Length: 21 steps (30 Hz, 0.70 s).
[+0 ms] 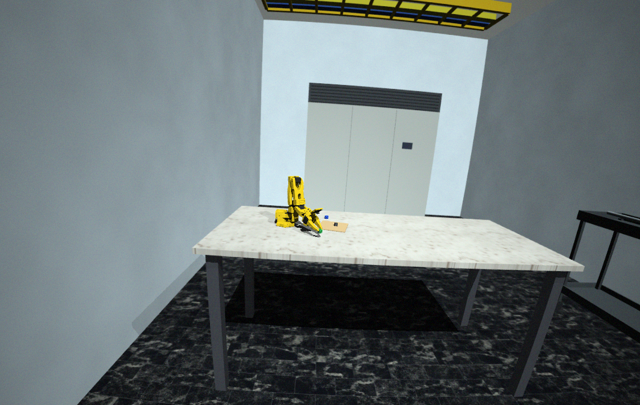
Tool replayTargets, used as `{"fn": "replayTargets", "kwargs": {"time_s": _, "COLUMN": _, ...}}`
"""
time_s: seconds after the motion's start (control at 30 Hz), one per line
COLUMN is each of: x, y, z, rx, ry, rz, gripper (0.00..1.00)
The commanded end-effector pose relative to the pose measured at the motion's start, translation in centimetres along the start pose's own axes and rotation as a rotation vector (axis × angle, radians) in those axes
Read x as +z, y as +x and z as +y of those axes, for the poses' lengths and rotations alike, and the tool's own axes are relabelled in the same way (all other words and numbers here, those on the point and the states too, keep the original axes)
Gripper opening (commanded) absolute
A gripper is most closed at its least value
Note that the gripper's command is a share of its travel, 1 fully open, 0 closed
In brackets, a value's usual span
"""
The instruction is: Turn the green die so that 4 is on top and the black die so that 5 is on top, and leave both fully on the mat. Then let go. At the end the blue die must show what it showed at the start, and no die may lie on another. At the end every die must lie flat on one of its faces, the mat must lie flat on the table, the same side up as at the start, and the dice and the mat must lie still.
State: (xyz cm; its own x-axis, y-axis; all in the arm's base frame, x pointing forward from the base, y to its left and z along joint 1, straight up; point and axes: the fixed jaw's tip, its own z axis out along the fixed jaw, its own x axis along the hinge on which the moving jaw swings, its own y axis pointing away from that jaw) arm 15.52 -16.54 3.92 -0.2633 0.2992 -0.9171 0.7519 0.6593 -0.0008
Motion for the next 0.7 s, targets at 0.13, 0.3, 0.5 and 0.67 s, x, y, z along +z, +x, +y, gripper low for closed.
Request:
{"fn": "replayTargets", "kwargs": {"time_s": 0.13, "x": 0.24, "y": -0.63, "z": 0.16, "rx": -0.011, "ry": -0.006, "rz": -0.041, "gripper": 0.00}}
{"fn": "replayTargets", "kwargs": {"time_s": 0.3, "x": 0.29, "y": -0.52, "z": 0.16, "rx": -0.011, "ry": -0.006, "rz": -0.041, "gripper": 0.00}}
{"fn": "replayTargets", "kwargs": {"time_s": 0.5, "x": 0.45, "y": -0.15, "z": 0.16, "rx": -0.011, "ry": -0.006, "rz": -0.041, "gripper": 0.00}}
{"fn": "replayTargets", "kwargs": {"time_s": 0.67, "x": 0.48, "y": -0.08, "z": 0.16, "rx": -0.011, "ry": -0.006, "rz": -0.041, "gripper": 0.00}}
